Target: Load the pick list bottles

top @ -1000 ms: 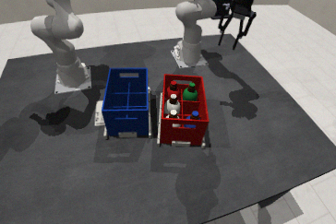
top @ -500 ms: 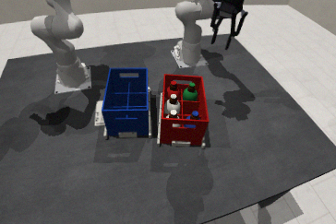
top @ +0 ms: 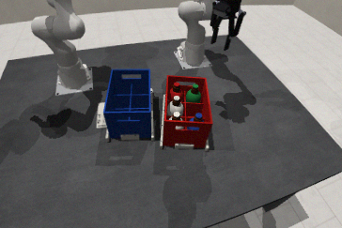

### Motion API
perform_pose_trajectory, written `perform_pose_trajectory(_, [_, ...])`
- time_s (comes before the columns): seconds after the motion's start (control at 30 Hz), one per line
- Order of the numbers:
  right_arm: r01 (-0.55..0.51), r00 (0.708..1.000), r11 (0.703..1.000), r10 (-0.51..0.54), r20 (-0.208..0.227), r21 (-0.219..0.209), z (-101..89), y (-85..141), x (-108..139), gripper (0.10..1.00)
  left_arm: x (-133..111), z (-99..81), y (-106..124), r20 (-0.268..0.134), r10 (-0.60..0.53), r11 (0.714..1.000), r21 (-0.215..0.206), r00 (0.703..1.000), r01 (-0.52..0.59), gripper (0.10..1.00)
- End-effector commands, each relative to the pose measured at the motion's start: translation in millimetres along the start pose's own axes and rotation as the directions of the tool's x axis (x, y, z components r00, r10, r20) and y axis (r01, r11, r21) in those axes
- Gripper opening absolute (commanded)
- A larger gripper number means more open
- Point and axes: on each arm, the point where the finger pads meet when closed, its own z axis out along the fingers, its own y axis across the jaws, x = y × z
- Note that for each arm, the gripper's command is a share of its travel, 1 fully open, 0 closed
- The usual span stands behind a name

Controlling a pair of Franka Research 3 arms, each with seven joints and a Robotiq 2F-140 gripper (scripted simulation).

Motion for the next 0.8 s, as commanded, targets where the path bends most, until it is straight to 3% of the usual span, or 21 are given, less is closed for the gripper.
perform_pose_trajectory(0.0, [-0.004,1.0,1.0,0.004,-0.004,0.001,0.4,0.2,1.1,1.0,-2.5,-0.7,-1.4,0.003,0.06,0.998,0.003,0.998,-0.06,0.442])
perform_pose_trajectory(0.77, [-0.004,1.0,1.0,0.004,-0.004,0.001,0.4,0.2,1.1,1.0,1.4,0.5,1.5,0.003,0.093,0.996,0.003,0.996,-0.094,0.442])
